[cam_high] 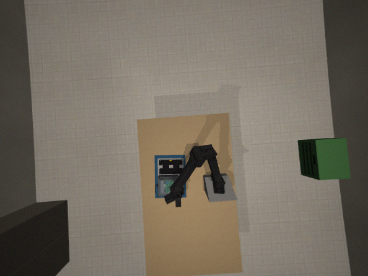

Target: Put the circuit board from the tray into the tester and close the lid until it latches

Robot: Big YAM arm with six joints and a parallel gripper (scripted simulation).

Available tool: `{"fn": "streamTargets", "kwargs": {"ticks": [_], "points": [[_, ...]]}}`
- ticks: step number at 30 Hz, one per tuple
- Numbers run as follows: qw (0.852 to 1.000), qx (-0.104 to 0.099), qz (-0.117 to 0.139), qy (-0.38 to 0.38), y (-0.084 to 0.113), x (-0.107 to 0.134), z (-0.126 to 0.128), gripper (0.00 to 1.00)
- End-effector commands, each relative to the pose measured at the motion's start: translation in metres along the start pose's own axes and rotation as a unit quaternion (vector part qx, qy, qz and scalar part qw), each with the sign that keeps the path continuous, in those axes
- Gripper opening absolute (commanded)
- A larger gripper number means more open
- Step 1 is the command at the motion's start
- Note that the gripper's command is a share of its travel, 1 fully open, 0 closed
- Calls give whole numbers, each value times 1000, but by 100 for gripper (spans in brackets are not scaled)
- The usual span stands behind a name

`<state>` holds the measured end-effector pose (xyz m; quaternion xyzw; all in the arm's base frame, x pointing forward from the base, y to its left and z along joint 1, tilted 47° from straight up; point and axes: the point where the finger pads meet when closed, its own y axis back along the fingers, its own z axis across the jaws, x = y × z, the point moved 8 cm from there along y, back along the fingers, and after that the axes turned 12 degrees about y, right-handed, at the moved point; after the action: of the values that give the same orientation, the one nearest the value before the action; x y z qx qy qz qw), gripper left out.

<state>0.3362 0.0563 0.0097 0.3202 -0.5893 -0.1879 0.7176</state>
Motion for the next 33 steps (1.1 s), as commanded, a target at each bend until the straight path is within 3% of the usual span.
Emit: {"fn": "streamTargets", "kwargs": {"ticks": [1,17,18,33], "points": [[1000,2,-1,-18,3,6,-13,0],[1000,3,-1,-18,3,7,-13,0],[1000,3,-1,-18,3,7,-13,48],[1000,13,-1,-11,9,1,-13,48]]}}
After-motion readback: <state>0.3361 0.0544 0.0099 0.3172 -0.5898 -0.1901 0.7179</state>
